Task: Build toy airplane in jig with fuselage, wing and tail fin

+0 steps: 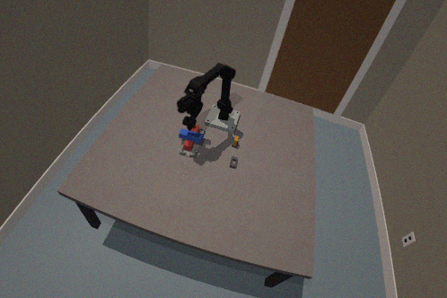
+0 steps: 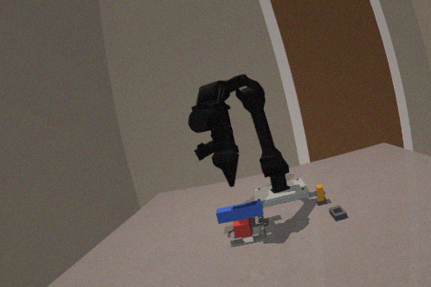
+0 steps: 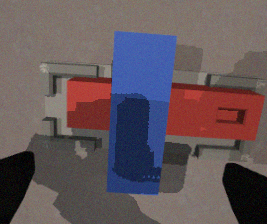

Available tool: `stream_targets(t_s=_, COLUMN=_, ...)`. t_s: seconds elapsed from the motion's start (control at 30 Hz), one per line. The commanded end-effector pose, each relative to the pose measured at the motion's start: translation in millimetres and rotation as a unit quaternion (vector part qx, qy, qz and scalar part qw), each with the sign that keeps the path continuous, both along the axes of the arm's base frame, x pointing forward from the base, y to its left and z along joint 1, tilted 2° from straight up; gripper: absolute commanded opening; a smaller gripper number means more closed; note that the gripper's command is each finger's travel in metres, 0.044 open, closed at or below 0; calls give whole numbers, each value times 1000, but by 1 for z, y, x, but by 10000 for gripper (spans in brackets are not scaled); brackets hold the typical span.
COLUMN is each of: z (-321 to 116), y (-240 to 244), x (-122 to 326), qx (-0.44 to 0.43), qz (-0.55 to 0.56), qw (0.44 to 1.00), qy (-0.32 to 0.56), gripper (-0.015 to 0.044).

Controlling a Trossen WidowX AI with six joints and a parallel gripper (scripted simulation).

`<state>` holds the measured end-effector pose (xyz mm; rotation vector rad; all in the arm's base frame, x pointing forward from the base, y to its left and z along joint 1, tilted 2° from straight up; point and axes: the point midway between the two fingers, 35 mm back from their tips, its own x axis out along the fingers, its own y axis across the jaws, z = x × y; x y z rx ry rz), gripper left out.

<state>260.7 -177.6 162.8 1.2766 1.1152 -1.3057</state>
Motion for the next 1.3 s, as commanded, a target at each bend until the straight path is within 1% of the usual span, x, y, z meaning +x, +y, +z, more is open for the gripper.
stream_targets(t_s=0.0, z=0, y=0, x=0, qx=5, qz=-2, qw=1000, qy=9, gripper=440)
stream_targets(t_s=0.07, z=0, y=0, x=0, qx=5, qz=31, qw=999, qy=10, gripper=440)
stream_targets(t_s=0.17, z=0, y=0, x=0, qx=5, qz=169, qw=986, qy=14, gripper=440)
stream_targets(t_s=0.27, z=1, y=0, x=1, qx=5, qz=312, qw=950, qy=18, gripper=440)
stream_targets(t_s=0.37, z=1, y=0, x=1, qx=4, qz=448, qw=894, qy=22, gripper=440)
stream_targets(t_s=0.5, z=2, y=-1, x=1, qx=4, qz=614, qw=789, qy=26, gripper=440)
stream_targets(t_s=0.57, z=2, y=-1, x=1, qx=4, qz=664, qw=748, qy=27, gripper=440)
stream_targets(t_s=0.93, z=2, y=2, x=2, qx=4, qz=670, qw=742, qy=27, gripper=440)
stream_targets(t_s=1.0, z=2, y=22, x=8, qx=4, qz=670, qw=742, qy=26, gripper=440)
stream_targets(t_s=1.1, z=2, y=68, x=16, qx=5, qz=670, qw=742, qy=24, gripper=440)
stream_targets(t_s=1.27, z=-1, y=143, x=14, qx=7, qz=670, qw=742, qy=21, gripper=440)
